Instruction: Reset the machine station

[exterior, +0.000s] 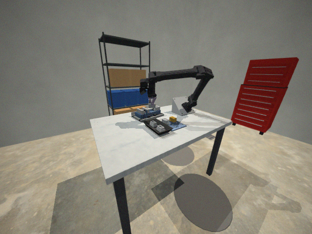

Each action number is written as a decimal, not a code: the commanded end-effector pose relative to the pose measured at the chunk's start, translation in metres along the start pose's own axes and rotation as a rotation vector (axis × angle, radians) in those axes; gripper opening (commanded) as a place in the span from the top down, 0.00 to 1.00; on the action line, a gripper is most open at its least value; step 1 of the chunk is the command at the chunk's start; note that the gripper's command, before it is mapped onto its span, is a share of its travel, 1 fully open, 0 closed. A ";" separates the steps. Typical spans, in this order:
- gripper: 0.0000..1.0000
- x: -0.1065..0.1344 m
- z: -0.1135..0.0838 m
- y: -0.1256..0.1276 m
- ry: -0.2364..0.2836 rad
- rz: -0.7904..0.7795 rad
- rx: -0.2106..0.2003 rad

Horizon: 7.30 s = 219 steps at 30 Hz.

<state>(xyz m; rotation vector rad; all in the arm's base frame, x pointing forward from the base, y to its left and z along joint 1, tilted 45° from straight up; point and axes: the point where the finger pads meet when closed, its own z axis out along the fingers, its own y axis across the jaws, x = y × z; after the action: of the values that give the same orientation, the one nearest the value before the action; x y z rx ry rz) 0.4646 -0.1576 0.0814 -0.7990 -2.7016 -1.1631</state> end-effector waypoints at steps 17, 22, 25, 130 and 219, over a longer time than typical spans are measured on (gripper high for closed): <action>1.00 -0.075 -0.009 -0.081 -0.053 0.776 -0.012; 1.00 -0.080 -0.005 -0.088 -0.045 0.851 -0.010; 1.00 -0.084 -0.002 -0.095 -0.040 0.915 -0.010; 1.00 -0.094 -0.010 -0.110 -0.038 1.038 -0.017; 1.00 -0.089 0.020 -0.113 -0.030 1.056 -0.019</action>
<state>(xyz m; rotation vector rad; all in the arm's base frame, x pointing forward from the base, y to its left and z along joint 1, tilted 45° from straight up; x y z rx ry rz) 0.4821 -0.2301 -0.0376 -1.8411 -1.7375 -0.8354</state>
